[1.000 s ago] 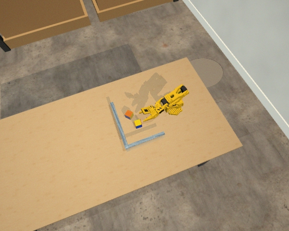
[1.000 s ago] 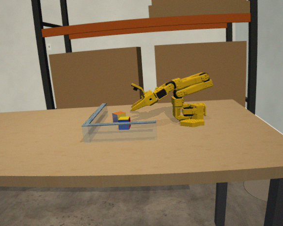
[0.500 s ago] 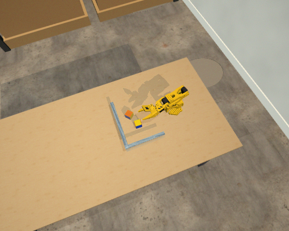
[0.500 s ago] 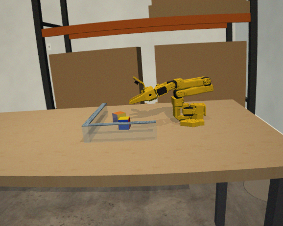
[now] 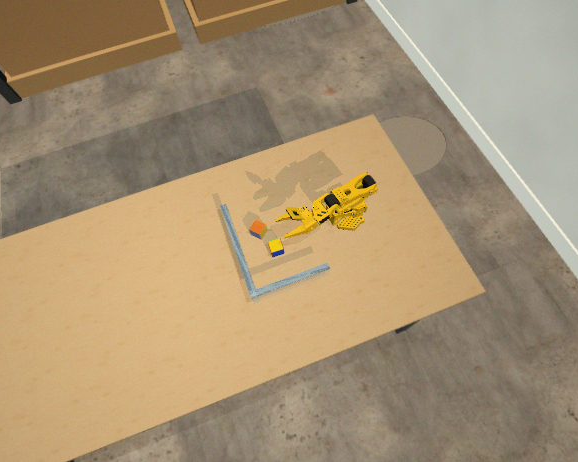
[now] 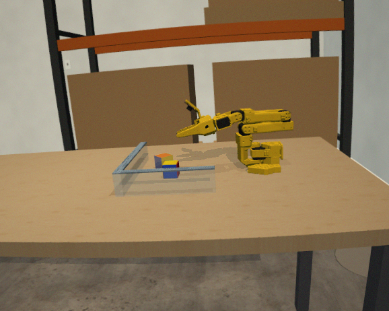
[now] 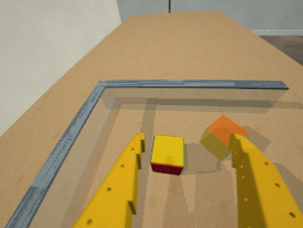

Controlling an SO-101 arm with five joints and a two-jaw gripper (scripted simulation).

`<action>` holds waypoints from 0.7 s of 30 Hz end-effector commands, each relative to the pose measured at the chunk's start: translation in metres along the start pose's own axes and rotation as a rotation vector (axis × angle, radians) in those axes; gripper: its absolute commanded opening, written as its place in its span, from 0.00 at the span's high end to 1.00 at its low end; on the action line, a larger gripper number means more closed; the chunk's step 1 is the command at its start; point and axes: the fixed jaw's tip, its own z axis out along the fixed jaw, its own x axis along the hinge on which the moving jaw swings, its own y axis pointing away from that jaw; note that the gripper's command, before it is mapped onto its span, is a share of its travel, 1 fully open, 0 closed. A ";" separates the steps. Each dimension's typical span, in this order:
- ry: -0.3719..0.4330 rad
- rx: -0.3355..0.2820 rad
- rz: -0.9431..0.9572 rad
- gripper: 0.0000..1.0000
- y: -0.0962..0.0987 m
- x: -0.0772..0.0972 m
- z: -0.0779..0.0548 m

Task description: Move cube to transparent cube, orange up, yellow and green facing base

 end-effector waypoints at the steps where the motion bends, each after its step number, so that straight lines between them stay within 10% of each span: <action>1: -0.073 -0.005 -0.005 0.65 0.001 -0.019 -0.003; 21: -0.061 -0.004 -0.003 0.65 0.001 -0.019 -0.003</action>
